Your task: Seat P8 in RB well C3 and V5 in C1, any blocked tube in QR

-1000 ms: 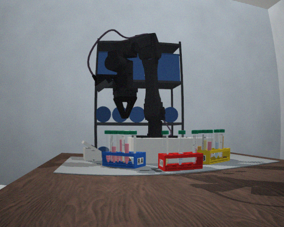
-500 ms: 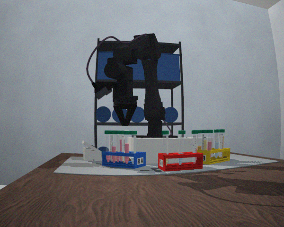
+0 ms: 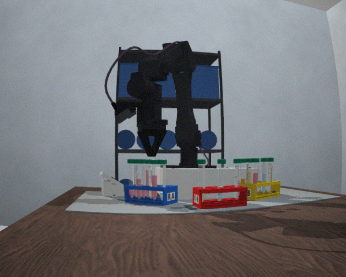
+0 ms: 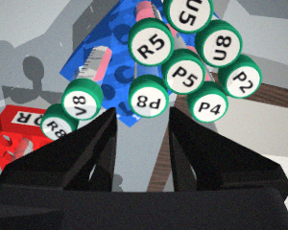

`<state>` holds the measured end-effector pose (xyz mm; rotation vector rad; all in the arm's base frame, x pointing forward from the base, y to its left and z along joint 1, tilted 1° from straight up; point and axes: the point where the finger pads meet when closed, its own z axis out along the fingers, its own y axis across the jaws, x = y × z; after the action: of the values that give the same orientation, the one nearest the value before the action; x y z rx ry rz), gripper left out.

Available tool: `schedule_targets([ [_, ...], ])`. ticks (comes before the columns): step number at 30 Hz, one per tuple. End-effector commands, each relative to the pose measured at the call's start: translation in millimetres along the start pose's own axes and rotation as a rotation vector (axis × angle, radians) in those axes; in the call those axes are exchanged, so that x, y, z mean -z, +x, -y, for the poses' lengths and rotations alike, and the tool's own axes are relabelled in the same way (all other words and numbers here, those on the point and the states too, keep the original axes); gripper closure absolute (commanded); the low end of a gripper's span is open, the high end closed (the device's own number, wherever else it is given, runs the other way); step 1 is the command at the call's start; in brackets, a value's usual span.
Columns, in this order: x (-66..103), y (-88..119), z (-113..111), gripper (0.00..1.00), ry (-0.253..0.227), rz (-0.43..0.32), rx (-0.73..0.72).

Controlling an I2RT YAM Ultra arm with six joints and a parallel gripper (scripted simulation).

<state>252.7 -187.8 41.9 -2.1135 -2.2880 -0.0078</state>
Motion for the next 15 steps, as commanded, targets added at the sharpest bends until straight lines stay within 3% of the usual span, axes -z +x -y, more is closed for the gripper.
schedule_targets([
  [1,2.5,2.0,-0.8,0.7,-0.019,0.014,-0.001],
  [15,-1.3,3.0,1.0,0.7,-0.019,0.014,-0.001],
])
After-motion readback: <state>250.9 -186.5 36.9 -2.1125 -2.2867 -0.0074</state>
